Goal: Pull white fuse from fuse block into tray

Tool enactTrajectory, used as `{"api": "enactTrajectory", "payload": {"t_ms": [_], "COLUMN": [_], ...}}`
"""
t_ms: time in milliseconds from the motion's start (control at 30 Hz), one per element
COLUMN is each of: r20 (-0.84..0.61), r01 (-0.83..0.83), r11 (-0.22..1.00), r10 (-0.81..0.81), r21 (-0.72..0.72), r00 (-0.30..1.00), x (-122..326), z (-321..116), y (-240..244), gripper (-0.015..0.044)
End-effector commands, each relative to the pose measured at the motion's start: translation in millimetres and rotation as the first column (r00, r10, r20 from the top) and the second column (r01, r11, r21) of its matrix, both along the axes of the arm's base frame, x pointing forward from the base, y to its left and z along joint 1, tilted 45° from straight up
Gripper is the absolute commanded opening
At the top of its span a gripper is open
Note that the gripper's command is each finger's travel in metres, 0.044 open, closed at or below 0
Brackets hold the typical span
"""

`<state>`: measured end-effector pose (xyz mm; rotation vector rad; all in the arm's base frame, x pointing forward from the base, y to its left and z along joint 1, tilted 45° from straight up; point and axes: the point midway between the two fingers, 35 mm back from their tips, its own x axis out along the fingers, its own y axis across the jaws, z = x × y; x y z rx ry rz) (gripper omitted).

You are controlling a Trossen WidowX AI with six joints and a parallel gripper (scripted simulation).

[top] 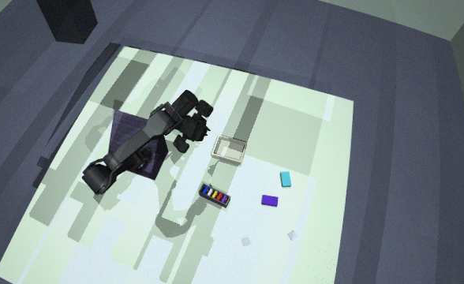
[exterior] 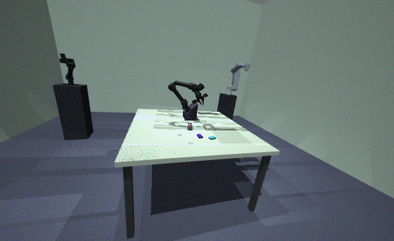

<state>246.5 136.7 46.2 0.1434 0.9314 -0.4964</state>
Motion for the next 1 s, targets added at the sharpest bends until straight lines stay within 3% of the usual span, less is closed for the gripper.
{"api": "enactTrajectory", "payload": {"t_ms": [0, 200, 333, 433, 967], "r20": [0.032, 0.080, 0.158, 0.207, 0.210], "r01": [0.389, 0.673, 0.894, 0.963, 0.966], "r11": [0.921, 0.739, 0.439, 0.242, 0.227], "r10": [-0.389, -0.673, -0.892, -0.955, -0.957], "r21": [0.017, 0.041, 0.085, 0.118, 0.120], "r00": [0.921, 0.735, 0.423, 0.214, 0.199], "x": [28, 39, 41, 35, 35], "z": [-10, -18, -26, -31, -33], "y": [-63, -118, -179, -214, -218], "gripper": [0.0074, 0.0074, 0.0074, 0.0074, 0.0074]}}
